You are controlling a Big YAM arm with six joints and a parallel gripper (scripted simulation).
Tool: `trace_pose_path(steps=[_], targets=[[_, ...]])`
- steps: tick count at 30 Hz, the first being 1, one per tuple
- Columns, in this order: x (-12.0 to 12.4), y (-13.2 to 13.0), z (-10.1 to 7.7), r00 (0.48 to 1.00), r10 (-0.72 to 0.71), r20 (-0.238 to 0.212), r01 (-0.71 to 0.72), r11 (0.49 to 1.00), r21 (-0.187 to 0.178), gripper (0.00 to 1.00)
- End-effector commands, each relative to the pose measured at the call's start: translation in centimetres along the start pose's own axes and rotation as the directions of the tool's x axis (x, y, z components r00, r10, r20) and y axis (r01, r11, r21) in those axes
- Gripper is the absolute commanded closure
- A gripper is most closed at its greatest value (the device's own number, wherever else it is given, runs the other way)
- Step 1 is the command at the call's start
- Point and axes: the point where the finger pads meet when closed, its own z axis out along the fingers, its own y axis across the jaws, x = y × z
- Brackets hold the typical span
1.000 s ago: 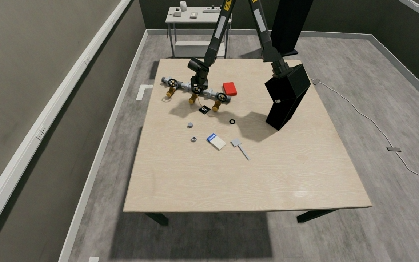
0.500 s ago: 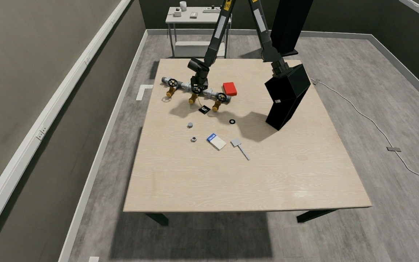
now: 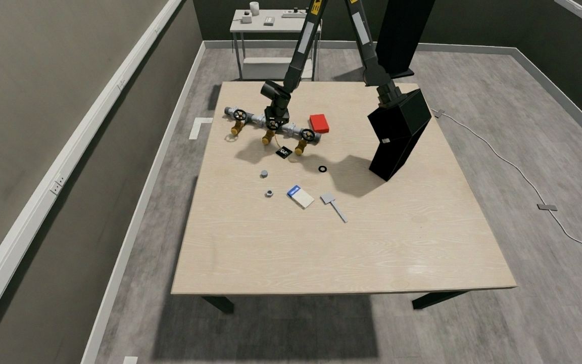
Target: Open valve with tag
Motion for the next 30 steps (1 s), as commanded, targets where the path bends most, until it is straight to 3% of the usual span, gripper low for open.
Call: trace_pose_path(steps=[1, 3, 9, 13, 18, 20, 22, 30], targets=[[-0.55, 0.13, -0.01, 0.986, -0.169, 0.016, 0.169, 0.986, 0.003, 1.0], [-0.55, 0.13, -0.01, 0.986, -0.169, 0.016, 0.169, 0.986, 0.003, 1.0], [-0.65, 0.25, -0.01, 0.912, -0.411, 0.02, 0.411, 0.912, 0.004, 1.0], [-0.69, 0.36, -0.01, 0.803, -0.595, 0.022, 0.595, 0.804, 0.005, 1.0], [-0.67, 0.38, -0.01, 0.613, -0.79, 0.019, 0.79, 0.613, 0.009, 1.0], [-0.67, 0.38, -0.01, 0.613, -0.79, 0.019, 0.79, 0.613, 0.009, 1.0], [-0.65, 0.4, -0.01, 0.474, -0.88, 0.018, 0.88, 0.474, 0.011, 1.0], [-0.62, 0.42, -0.02, 0.097, -0.995, 0.01, 0.995, 0.097, 0.015, 1.0]])
